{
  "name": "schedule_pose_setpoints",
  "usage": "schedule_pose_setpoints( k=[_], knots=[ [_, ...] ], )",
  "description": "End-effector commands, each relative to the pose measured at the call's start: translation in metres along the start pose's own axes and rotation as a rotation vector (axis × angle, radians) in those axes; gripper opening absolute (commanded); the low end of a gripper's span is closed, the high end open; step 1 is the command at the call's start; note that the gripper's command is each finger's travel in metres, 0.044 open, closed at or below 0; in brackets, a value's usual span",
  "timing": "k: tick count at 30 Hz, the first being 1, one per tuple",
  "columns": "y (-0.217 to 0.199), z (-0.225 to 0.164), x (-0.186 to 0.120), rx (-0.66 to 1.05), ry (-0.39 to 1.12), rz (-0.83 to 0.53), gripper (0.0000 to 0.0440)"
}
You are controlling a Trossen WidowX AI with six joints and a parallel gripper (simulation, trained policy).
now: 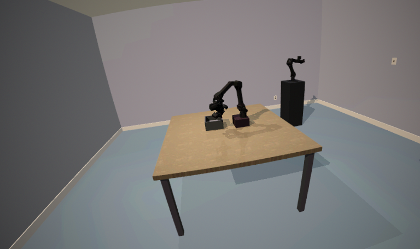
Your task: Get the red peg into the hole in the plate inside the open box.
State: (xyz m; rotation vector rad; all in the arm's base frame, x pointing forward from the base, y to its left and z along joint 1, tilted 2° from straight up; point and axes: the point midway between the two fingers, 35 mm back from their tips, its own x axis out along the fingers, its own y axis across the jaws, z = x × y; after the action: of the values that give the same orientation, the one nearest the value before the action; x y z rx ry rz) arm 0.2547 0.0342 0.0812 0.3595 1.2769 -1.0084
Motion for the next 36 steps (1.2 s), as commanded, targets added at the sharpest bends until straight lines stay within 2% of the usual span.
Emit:
schedule_pose_setpoints(
  k=[1,16,31,33,36],
  knots=[
    [0.001,0.022,0.004,0.045,-0.002,0.01,0.0],
    [0.0,0.084,0.041,0.105,0.041,0.049,0.0],
    [0.009,0.116,0.09,0.028,0.101,0.138,0.0003],
    [0.009,0.114,0.097,0.008,0.118,0.144,0.0028],
    [0.011,0.11,0.107,-0.021,0.146,0.15,0.01]
  ],
)
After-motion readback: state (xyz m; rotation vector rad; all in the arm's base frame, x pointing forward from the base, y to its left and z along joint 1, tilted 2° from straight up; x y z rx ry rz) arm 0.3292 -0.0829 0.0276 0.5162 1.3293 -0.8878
